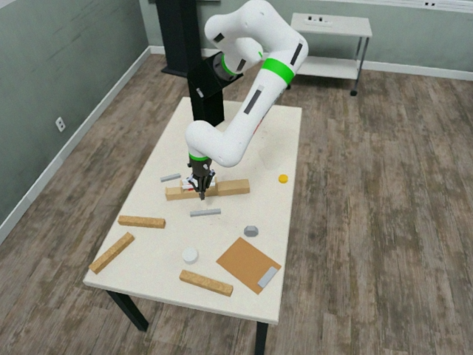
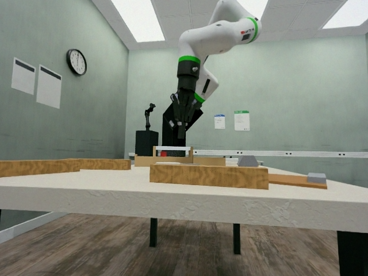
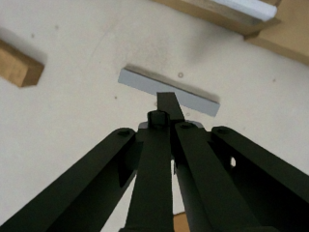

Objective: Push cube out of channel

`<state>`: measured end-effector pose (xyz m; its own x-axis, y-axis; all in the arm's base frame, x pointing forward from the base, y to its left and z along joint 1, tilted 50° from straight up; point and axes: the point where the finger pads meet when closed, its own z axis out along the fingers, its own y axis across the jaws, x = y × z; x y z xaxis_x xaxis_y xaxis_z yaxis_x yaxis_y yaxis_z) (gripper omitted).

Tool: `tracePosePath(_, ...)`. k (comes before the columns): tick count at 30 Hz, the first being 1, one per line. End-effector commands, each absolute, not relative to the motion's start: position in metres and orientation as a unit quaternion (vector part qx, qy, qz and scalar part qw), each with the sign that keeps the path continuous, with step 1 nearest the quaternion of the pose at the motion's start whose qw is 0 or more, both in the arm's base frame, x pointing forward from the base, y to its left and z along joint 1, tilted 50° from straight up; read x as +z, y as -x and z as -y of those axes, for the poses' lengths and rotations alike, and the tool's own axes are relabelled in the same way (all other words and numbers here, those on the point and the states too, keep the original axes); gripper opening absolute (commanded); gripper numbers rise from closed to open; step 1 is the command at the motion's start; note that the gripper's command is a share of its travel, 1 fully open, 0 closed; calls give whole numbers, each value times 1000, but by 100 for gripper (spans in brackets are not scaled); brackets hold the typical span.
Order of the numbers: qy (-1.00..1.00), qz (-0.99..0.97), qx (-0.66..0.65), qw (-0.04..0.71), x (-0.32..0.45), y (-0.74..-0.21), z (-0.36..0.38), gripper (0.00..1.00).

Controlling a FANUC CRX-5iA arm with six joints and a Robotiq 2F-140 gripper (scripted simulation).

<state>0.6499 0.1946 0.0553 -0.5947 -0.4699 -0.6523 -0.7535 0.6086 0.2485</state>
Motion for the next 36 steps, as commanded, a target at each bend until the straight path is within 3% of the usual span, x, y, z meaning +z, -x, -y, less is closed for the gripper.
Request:
tracePosePath(1,469,-793,223,318,56,-650,-194,10)
tracePosePath(9,611,-689,156,357,56,-650,-193,10)
tracePosePath(10,627,-674,148,361,56,-650,-193,30)
tracePosePath(21,760,-496,75,413,56,-650,-193,30)
tracePosePath(36,763,-491,73,415,56,-650,-193,30)
